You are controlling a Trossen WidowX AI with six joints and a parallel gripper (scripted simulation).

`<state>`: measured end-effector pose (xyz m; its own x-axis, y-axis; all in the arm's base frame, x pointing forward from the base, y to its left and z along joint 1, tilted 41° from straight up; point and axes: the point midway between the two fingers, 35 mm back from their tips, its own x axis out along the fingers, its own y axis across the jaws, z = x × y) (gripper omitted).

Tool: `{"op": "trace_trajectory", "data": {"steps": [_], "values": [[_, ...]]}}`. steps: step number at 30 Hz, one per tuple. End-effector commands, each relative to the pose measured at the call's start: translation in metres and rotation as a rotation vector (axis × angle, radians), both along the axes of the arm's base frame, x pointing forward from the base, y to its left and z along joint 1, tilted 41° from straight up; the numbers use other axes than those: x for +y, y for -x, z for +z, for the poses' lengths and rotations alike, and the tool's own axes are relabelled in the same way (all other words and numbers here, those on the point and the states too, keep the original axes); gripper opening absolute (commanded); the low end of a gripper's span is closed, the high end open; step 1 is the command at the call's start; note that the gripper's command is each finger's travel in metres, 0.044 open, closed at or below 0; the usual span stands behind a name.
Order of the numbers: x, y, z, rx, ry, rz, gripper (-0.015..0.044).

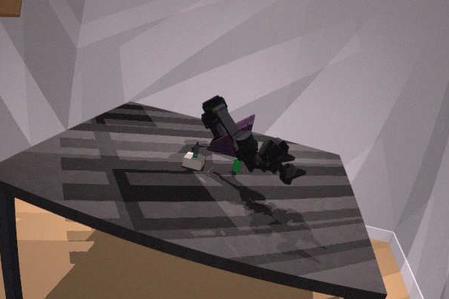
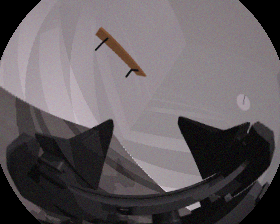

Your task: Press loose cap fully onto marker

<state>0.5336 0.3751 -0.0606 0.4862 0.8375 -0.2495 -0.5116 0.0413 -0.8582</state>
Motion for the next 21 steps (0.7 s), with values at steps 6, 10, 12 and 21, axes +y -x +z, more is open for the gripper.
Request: {"op": "trace_trajectory", "data": {"steps": [6, 10, 12, 21], "values": [[0.009, 0.033, -0.021, 0.45, 0.016, -0.178, 0.0247], [0.006, 0.073, -0.037, 0.795, 0.059, -0.395, 0.0247], [-0.001, 0.097, -0.042, 0.936, 0.09, -0.524, 0.0247], [-0.056, 0.198, -0.04, 1.264, 0.227, -1.149, 0.0247]]}}
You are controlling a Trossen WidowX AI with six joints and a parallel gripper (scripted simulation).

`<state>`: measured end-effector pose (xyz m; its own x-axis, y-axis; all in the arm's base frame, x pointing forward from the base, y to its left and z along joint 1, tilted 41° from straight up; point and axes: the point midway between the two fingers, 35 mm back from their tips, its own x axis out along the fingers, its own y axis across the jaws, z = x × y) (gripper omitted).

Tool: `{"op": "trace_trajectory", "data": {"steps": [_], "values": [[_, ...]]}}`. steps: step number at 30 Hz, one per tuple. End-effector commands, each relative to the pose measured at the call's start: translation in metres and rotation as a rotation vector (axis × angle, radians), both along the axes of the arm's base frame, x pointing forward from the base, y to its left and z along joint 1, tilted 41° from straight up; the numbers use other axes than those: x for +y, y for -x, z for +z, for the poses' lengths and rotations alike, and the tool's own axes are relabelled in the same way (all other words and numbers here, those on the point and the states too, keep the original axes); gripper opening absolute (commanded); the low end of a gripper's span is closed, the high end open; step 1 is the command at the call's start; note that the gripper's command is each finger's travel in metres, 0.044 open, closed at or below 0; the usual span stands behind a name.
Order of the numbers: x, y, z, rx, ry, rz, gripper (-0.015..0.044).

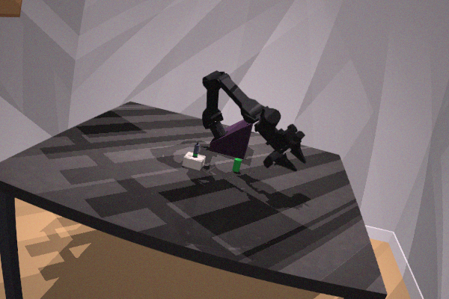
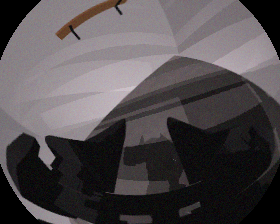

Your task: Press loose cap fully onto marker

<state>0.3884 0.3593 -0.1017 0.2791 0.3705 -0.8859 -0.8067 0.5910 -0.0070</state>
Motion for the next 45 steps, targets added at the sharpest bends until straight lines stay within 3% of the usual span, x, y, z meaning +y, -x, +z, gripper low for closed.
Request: {"op": "trace_trajectory", "data": {"steps": [1, 9, 17, 27, 32, 45], "values": [[-0.049, 0.062, 0.004, 0.188, 0.227, -0.324, 0.0247], [-0.118, 0.125, 0.038, 0.222, 0.521, -0.713, 0.0247], [-0.188, 0.179, 0.097, 0.045, 0.782, -1.042, 0.0247], [-0.191, 0.185, 0.1, 0.029, 0.793, -1.057, 0.0247], [-0.212, 0.182, 0.074, 0.028, 0.794, -1.057, 0.0247], [-0.222, 0.183, 0.059, 0.028, 0.794, -1.057, 0.0247]]}}
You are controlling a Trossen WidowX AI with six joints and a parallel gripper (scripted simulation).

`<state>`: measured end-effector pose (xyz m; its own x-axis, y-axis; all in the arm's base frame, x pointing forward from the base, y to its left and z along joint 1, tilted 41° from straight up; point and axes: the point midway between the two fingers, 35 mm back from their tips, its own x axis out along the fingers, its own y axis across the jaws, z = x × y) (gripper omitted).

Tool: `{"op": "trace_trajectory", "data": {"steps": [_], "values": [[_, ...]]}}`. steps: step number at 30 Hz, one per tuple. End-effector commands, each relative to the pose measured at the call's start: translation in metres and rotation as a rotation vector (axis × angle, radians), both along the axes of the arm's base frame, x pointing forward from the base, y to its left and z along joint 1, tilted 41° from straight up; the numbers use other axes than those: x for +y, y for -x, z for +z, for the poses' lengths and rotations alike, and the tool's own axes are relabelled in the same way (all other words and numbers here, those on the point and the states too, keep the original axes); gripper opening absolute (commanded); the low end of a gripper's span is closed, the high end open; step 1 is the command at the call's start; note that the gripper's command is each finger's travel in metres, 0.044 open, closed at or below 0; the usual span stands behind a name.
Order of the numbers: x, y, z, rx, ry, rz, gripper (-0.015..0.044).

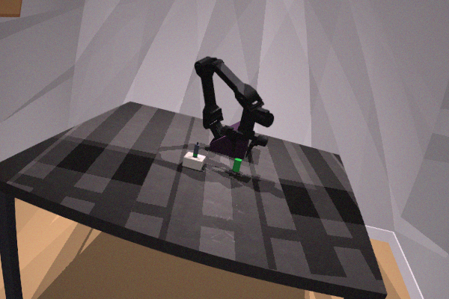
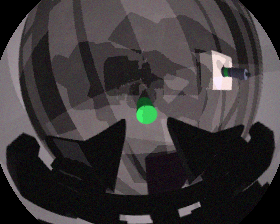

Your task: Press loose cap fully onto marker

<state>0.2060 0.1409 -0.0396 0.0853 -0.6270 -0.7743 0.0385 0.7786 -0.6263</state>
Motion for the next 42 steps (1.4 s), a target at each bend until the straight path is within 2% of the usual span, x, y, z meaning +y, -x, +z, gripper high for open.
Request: {"op": "trace_trajectory", "data": {"steps": [1, 34, 37, 42], "values": [[-0.005, 0.0, -0.004, 0.001, 0.007, 0.007, 0.0247], [-0.037, -0.004, -0.042, 0.0, 0.009, 0.007, 0.0247], [-0.037, -0.005, -0.042, 0.0, 0.009, 0.007, 0.0168], [-0.037, -0.005, -0.042, 0.0, 0.009, 0.007, 0.0135]]}}
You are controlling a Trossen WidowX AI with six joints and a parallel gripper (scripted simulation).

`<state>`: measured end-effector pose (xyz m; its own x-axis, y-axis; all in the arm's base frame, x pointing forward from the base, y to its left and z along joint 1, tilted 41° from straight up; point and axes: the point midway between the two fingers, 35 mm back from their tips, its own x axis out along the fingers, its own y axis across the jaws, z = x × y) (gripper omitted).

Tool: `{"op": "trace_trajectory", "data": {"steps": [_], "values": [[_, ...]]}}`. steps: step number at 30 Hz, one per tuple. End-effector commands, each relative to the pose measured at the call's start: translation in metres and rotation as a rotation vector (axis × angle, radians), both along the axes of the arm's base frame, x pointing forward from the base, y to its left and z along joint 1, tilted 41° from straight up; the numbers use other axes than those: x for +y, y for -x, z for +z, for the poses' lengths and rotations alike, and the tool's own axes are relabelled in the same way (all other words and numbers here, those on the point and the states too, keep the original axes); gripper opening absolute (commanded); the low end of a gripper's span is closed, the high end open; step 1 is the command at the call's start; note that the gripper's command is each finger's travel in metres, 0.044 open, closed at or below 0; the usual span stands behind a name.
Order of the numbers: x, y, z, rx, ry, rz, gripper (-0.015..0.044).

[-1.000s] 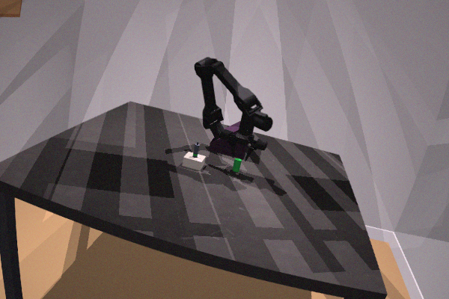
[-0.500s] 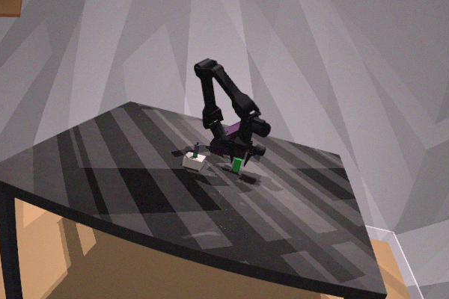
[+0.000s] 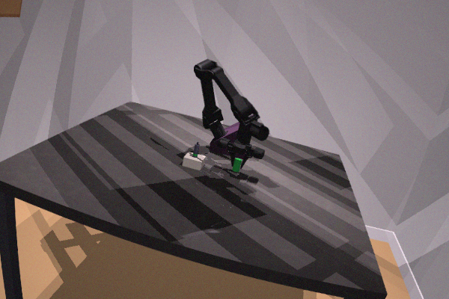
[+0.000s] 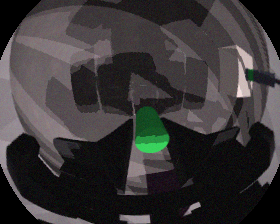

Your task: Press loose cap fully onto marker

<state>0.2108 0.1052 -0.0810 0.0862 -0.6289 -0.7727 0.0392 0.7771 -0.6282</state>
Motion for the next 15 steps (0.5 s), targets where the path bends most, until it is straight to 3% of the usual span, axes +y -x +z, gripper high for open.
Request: {"op": "trace_trajectory", "data": {"steps": [1, 5, 9, 15], "values": [[-0.002, 0.0, 0.0, 0.001, 0.006, 0.007, 0.0128], [-0.001, 0.0, -0.001, 0.001, 0.006, 0.007, 0.0102], [0.004, 0.0, 0.004, 0.001, 0.006, 0.007, 0.0], [0.016, 0.001, 0.018, 0.002, 0.004, 0.008, 0.0]]}}
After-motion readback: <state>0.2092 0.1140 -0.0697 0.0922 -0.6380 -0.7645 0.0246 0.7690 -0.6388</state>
